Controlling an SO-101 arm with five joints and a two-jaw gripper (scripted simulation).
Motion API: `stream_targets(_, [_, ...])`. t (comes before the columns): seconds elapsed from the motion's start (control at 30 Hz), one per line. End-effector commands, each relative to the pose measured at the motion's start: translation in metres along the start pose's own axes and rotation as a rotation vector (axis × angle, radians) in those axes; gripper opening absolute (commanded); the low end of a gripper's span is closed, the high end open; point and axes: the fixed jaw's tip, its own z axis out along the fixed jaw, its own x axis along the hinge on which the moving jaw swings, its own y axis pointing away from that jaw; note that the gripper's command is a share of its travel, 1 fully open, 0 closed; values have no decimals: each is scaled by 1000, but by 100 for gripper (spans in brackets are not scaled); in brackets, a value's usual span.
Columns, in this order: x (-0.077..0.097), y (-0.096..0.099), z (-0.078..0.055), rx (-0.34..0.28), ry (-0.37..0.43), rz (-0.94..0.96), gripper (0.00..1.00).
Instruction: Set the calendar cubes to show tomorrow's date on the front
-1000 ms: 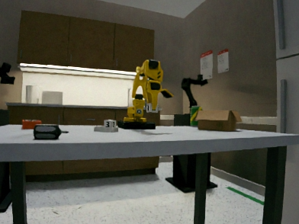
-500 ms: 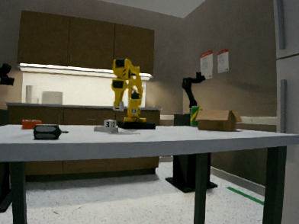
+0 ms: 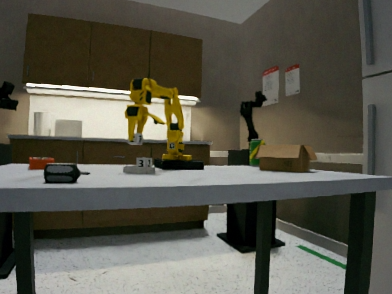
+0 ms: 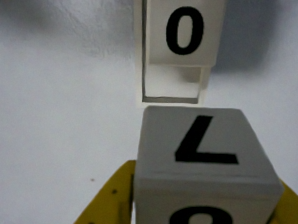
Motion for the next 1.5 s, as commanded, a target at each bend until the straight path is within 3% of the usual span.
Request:
stream_targets(0.0, [3, -1, 0, 3, -1, 3, 0])
stream_targets(1.2, [2, -1, 17, 3, -1, 3, 0])
stream_targets(1.23, [1, 6, 29, -53, -10, 3, 0])
stream_targets(1.47, [1, 6, 29, -53, -10, 3, 0])
